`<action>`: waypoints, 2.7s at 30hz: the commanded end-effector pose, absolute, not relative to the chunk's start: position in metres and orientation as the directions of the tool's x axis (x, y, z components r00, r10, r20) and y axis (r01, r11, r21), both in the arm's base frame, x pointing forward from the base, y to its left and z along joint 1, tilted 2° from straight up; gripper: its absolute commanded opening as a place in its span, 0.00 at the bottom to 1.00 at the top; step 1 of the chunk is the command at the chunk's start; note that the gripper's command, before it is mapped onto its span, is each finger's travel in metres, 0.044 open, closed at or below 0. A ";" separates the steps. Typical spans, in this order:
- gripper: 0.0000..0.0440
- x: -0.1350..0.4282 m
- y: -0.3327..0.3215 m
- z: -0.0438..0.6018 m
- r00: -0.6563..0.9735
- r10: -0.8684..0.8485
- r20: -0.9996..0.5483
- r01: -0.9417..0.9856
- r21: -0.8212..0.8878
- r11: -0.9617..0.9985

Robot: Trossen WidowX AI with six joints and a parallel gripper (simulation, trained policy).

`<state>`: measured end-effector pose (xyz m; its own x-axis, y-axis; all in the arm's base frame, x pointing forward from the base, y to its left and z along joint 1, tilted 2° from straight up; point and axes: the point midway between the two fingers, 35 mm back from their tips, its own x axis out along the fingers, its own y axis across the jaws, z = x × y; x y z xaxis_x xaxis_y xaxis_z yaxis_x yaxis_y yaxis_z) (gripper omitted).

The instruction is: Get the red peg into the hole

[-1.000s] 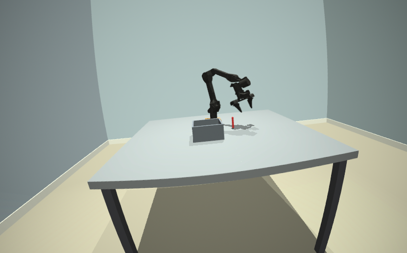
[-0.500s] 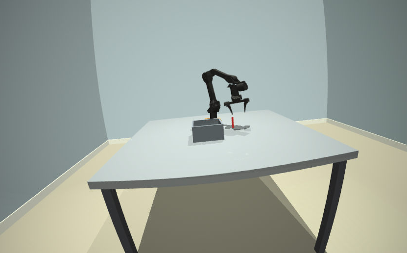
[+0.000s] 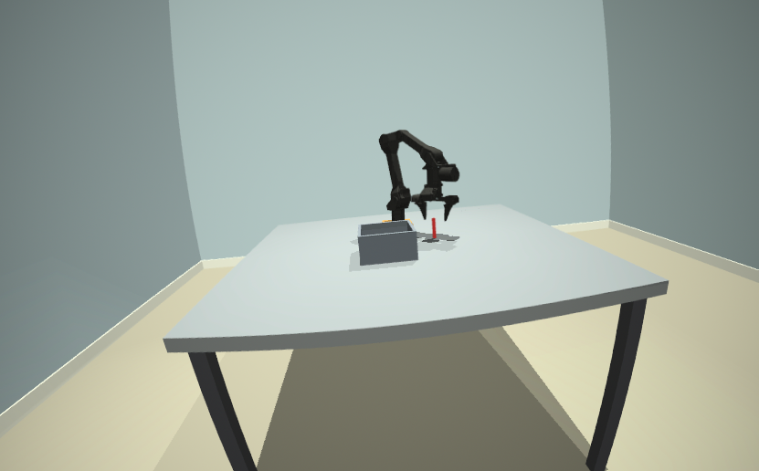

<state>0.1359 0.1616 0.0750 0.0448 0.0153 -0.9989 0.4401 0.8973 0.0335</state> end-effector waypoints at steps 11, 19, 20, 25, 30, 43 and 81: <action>0.87 0.140 0.156 0.026 0.062 -0.032 -0.998 0.541 0.007 0.841; 0.39 0.140 0.152 0.008 0.032 -0.070 -0.997 0.571 -0.039 0.820; 0.33 0.141 0.152 0.007 0.027 -0.076 -0.997 0.574 -0.046 0.817; 0.08 0.140 0.149 0.003 0.006 -0.109 -0.994 0.589 -0.085 0.804; 0.01 0.151 0.150 0.017 0.041 -0.124 -0.991 0.591 -0.077 0.803; 0.00 0.171 0.145 0.073 0.127 -0.139 -0.982 0.600 -0.036 0.799; 0.00 0.296 0.042 0.131 0.252 -0.265 -0.931 0.823 0.062 0.564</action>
<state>0.2891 0.0490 0.1322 0.2536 -0.2580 -0.9323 0.8209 0.5672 0.0663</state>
